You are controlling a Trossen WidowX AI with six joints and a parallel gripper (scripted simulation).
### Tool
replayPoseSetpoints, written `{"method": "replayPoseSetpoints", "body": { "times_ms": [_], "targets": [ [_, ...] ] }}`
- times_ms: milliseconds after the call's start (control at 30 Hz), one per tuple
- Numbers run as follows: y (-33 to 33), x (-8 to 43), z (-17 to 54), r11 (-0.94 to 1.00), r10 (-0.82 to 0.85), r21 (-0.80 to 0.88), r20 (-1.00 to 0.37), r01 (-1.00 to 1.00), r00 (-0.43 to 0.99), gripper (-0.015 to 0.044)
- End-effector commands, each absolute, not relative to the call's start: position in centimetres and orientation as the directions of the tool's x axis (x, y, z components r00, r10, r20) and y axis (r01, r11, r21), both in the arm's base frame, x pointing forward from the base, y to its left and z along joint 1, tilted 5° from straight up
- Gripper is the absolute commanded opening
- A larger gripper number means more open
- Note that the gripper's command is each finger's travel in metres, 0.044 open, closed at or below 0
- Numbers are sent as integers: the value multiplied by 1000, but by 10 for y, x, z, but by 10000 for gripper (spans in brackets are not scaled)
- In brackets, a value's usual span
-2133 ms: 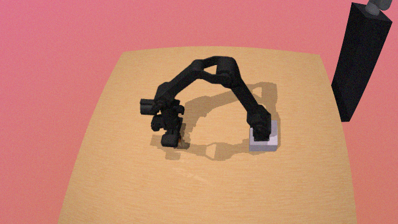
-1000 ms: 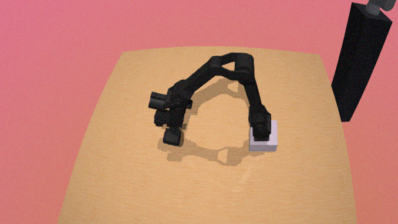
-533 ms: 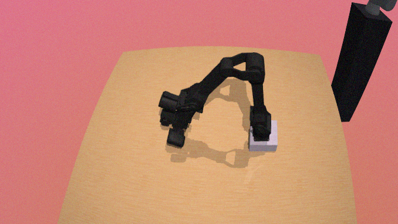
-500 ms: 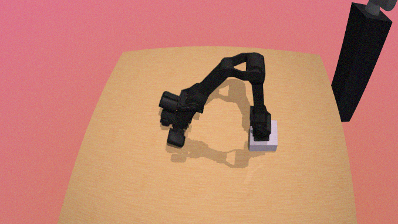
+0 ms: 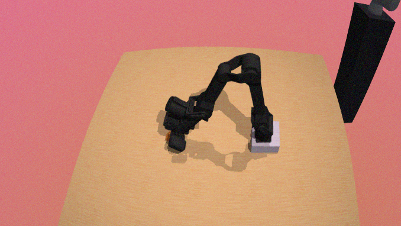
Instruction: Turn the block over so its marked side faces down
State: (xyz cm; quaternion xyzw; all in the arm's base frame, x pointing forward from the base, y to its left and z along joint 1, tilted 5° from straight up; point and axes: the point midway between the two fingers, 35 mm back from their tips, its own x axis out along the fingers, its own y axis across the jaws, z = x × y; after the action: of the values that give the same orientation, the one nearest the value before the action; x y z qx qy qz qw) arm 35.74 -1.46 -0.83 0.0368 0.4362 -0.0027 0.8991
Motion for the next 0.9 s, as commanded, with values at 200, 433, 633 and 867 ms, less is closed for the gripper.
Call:
{"method": "replayPoseSetpoints", "body": {
  "times_ms": [200, 433, 633, 867],
  "targets": [
    [-14, 357, -22, 997, 13, 64, -693, 44, 721, 0],
    [-14, 353, -24, 997, 5, 69, -619, 47, 786, 0],
    [-13, 346, -22, 997, 1, 68, -552, 44, 834, 0],
    [-12, 341, -19, 997, -1, 68, -511, 42, 860, 0]
  ]
}}
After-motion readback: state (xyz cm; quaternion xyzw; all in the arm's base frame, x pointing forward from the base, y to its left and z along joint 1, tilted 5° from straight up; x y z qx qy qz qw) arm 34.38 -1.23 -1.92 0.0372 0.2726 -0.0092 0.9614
